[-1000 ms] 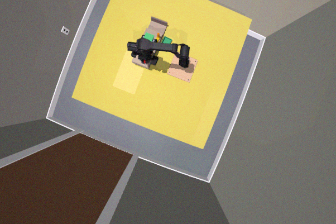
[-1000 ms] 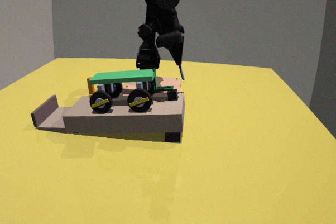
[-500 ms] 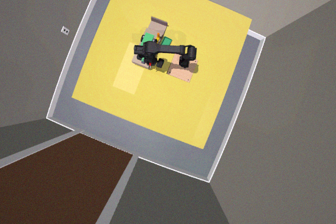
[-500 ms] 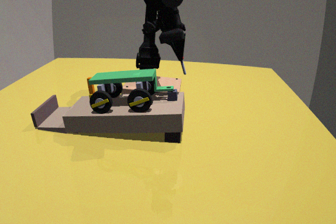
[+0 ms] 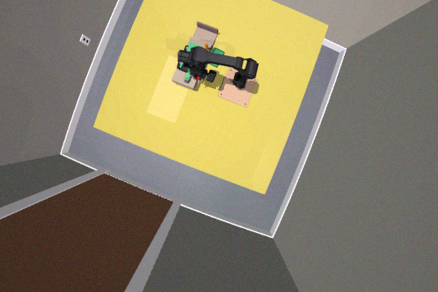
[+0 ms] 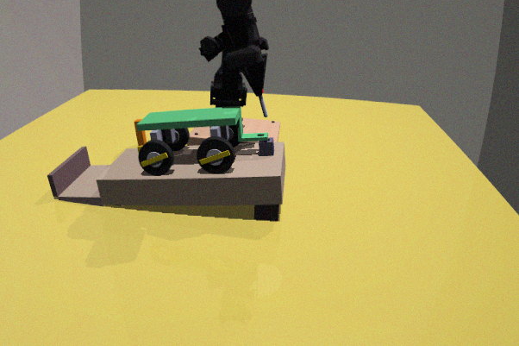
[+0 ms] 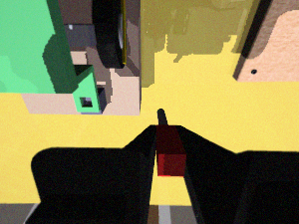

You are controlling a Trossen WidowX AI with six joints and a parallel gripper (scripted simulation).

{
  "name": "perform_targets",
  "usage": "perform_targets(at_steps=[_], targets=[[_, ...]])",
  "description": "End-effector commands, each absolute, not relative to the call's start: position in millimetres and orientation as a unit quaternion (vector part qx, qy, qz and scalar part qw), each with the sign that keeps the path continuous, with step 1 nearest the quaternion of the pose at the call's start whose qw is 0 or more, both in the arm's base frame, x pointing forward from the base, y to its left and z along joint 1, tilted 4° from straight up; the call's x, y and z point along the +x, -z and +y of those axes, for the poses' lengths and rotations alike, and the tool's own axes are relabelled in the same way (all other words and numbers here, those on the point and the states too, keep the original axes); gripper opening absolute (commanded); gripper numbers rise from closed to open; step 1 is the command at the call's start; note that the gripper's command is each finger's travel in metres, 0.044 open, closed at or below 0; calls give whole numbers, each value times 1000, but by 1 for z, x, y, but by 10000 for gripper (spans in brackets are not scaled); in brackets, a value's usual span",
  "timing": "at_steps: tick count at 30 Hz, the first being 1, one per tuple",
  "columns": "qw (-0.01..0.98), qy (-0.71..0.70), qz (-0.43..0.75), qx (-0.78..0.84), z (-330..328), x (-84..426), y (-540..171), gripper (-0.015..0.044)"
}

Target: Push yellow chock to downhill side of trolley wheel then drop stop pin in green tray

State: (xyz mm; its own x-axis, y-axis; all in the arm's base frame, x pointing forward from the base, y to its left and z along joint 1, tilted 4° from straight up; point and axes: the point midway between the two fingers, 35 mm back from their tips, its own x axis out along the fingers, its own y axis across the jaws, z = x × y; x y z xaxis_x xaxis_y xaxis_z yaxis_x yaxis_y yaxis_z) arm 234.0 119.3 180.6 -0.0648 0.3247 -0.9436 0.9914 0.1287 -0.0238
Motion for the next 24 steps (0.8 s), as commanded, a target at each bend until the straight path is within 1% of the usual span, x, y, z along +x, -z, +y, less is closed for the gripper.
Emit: perform_targets(at_steps=[1,24], targets=[[426,389,620,532,104,235,-177,0],[428,391,618,531,19,248,-160,0]])
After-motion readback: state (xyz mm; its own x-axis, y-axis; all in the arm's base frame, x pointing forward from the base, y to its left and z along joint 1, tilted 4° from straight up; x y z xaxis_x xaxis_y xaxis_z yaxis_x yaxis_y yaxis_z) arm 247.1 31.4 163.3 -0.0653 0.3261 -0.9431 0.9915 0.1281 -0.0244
